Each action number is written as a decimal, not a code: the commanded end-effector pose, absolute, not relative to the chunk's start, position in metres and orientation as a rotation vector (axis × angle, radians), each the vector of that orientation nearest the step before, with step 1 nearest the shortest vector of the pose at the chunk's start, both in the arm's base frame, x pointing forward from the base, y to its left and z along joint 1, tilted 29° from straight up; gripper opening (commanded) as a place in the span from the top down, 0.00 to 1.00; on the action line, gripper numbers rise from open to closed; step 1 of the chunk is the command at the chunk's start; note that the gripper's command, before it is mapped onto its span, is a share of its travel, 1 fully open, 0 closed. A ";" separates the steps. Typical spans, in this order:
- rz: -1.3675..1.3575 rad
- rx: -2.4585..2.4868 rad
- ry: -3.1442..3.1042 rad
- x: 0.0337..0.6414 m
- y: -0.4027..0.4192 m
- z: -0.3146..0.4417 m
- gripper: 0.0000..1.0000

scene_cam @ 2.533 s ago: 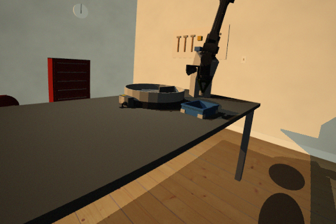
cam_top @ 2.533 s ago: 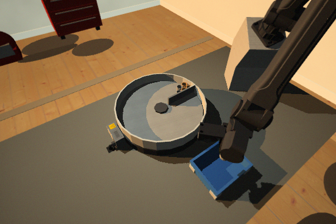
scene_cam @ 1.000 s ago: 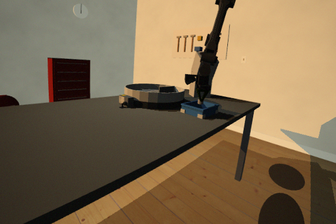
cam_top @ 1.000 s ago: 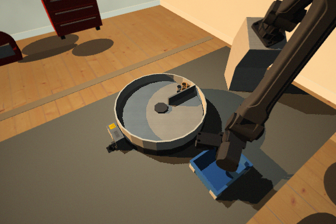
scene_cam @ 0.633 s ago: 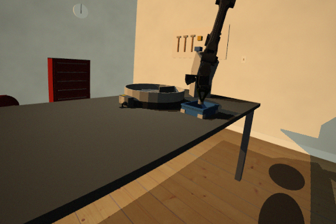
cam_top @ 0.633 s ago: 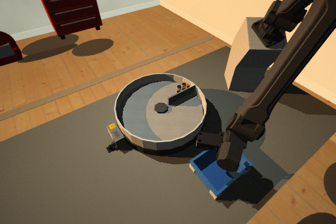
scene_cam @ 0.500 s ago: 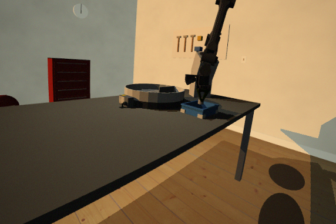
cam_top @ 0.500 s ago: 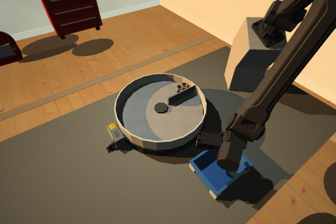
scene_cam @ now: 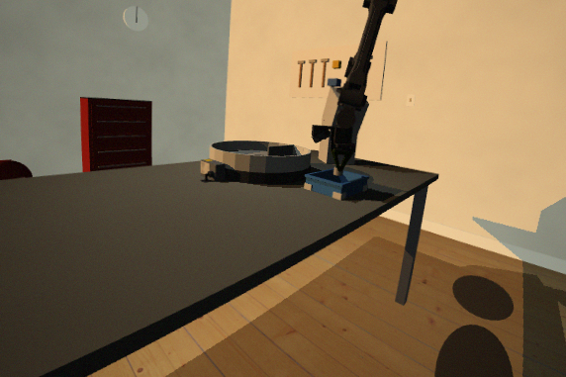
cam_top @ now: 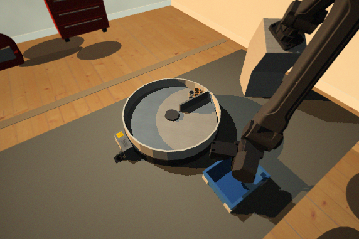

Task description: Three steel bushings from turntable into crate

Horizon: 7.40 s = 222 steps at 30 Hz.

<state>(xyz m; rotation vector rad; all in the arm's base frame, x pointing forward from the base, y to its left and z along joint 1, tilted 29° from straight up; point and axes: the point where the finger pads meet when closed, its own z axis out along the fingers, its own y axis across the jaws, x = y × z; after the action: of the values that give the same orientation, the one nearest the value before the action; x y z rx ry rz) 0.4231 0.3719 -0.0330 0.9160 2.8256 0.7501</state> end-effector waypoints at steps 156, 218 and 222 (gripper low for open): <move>0.799 0.905 2.790 0.441 0.402 -0.059 1.00; 0.782 0.909 2.803 0.438 0.401 -0.068 0.86; 0.782 0.909 2.803 0.438 0.401 -0.068 0.86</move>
<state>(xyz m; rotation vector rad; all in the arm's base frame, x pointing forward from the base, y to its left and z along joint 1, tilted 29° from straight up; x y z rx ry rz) 0.4336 0.3915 -0.0729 0.9148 2.8186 0.7588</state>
